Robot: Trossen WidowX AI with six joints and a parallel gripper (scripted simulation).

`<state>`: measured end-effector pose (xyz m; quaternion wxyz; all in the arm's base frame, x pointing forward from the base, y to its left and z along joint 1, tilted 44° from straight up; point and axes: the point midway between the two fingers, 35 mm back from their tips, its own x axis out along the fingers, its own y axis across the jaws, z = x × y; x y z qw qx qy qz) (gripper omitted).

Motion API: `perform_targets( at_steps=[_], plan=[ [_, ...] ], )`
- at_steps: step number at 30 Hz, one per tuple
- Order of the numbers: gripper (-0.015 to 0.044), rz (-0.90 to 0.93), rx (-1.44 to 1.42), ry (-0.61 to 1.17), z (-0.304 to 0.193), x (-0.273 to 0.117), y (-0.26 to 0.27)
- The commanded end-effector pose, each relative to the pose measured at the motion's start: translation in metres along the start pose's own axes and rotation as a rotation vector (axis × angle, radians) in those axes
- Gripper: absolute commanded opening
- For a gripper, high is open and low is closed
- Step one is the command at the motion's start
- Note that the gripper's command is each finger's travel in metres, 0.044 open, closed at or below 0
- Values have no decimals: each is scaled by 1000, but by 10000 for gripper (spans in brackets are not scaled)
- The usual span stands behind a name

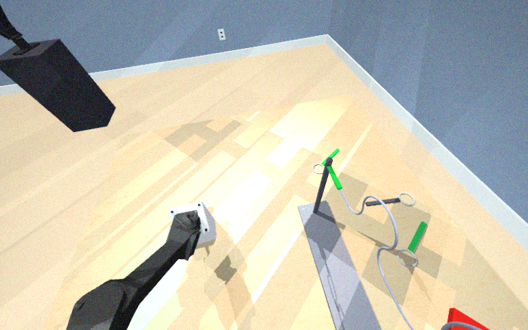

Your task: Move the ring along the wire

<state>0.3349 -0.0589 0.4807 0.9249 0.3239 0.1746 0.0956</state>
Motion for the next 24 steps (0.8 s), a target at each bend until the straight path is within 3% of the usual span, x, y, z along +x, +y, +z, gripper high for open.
perform_targets(
  at_steps=[1,24],
  plan=[
    [-150,-24,-51,-2,1,0,-1],
    [-150,-158,-319,-4,3,-1,-10]
  ],
)
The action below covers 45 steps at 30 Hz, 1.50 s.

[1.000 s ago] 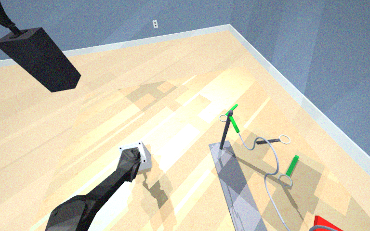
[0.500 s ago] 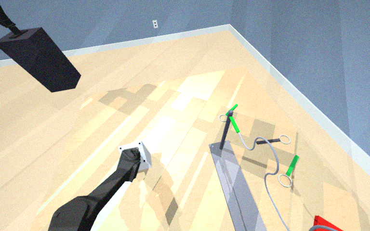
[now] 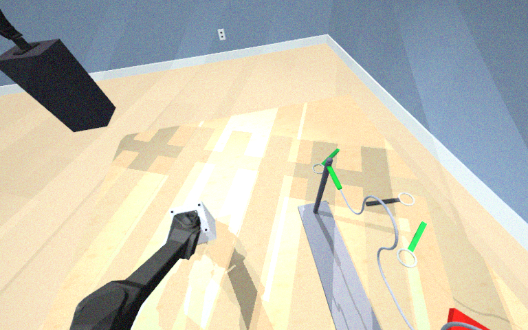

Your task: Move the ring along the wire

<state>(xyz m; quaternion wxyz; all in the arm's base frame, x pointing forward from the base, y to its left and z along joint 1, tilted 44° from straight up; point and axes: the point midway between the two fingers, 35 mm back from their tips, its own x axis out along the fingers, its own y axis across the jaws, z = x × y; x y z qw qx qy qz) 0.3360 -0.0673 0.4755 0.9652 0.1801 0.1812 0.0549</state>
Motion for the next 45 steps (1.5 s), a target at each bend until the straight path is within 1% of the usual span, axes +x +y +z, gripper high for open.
perform_targets(
  at_steps=[1,45],
  plan=[
    [-150,-26,-52,-3,1,-1,-1],
    [-150,-276,-548,-15,6,-2,-18]
  ],
)
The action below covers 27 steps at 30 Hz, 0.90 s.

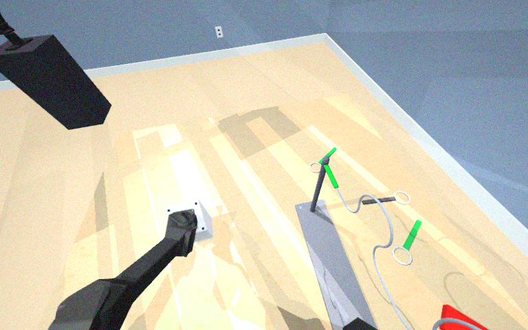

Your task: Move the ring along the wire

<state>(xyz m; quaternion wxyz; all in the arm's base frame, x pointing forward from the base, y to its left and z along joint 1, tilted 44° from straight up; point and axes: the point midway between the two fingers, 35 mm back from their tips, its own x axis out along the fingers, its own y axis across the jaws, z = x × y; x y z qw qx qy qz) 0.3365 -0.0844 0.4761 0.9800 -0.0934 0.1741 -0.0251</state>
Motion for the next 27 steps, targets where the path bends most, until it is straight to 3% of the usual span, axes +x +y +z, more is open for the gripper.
perform_targets(
  at_steps=[1,27],
  plan=[
    [-150,-24,-48,3,-2,1,-2],
    [-150,-171,-342,-11,0,1,-12]
  ],
)
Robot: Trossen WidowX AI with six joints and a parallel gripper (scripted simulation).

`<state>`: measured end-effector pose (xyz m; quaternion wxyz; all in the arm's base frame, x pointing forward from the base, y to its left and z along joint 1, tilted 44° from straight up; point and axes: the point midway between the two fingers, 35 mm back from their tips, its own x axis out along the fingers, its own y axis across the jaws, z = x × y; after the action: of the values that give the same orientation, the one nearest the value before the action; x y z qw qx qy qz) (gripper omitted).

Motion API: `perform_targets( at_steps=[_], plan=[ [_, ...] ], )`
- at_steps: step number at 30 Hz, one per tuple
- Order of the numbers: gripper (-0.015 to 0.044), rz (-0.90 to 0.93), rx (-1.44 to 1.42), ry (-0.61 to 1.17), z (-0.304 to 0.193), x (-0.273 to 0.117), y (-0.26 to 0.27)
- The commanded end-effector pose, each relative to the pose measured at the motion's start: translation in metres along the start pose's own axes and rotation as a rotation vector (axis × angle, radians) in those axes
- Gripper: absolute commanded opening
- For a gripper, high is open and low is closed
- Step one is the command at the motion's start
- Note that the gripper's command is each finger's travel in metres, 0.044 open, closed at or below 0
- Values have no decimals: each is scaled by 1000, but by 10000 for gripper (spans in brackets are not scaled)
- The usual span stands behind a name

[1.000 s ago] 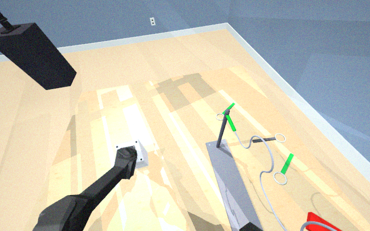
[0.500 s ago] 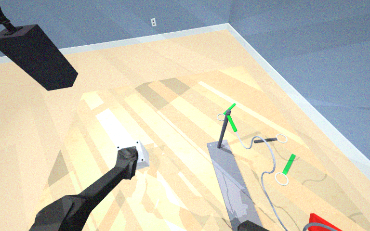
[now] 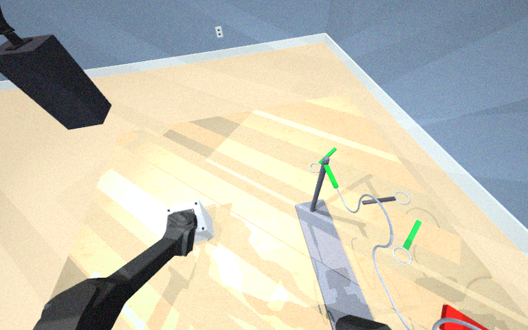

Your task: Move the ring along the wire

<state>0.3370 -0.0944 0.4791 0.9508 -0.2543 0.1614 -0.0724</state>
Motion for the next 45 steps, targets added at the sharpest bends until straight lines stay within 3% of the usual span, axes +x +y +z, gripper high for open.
perform_targets(
  at_steps=[1,45],
  plan=[
    [-150,-23,-48,2,-2,1,-1],
    [-150,-269,-547,-31,2,0,-17]
  ],
)
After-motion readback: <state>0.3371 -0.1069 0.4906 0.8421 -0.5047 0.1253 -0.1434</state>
